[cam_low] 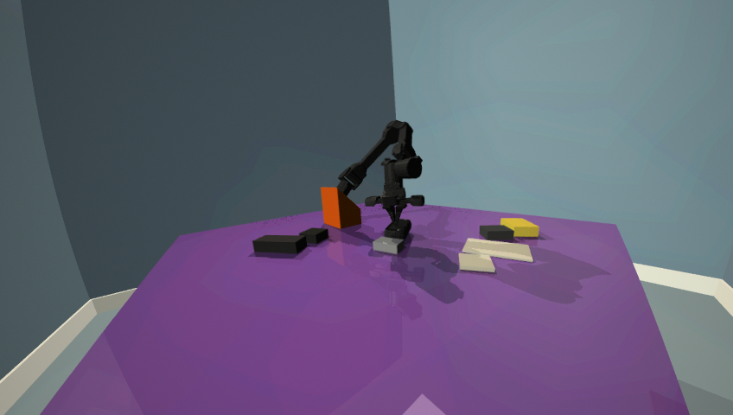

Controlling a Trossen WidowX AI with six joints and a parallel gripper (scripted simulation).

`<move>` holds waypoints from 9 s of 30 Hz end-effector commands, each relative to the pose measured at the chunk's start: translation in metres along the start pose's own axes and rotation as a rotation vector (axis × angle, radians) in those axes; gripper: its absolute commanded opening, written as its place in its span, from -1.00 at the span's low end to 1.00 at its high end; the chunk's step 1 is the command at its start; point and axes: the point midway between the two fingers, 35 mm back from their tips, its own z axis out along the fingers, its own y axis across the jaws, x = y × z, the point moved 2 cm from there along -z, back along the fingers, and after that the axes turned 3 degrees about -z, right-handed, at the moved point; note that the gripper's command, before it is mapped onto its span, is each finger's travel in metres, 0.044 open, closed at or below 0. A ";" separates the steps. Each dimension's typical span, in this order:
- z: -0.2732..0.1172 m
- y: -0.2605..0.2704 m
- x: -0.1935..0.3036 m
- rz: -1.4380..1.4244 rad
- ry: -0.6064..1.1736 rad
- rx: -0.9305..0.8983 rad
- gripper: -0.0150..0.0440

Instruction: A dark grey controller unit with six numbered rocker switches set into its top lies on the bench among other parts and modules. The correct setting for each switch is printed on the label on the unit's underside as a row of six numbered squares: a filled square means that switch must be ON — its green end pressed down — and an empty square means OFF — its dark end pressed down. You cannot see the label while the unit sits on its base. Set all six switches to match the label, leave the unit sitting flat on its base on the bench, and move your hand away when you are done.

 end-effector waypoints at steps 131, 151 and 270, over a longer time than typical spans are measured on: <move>-0.002 -0.048 0.013 0.018 -0.007 -0.201 -0.49; 0.033 -0.048 0.015 0.019 -0.004 -0.203 -0.49; -0.084 -0.036 0.010 0.018 -0.011 -0.202 0.73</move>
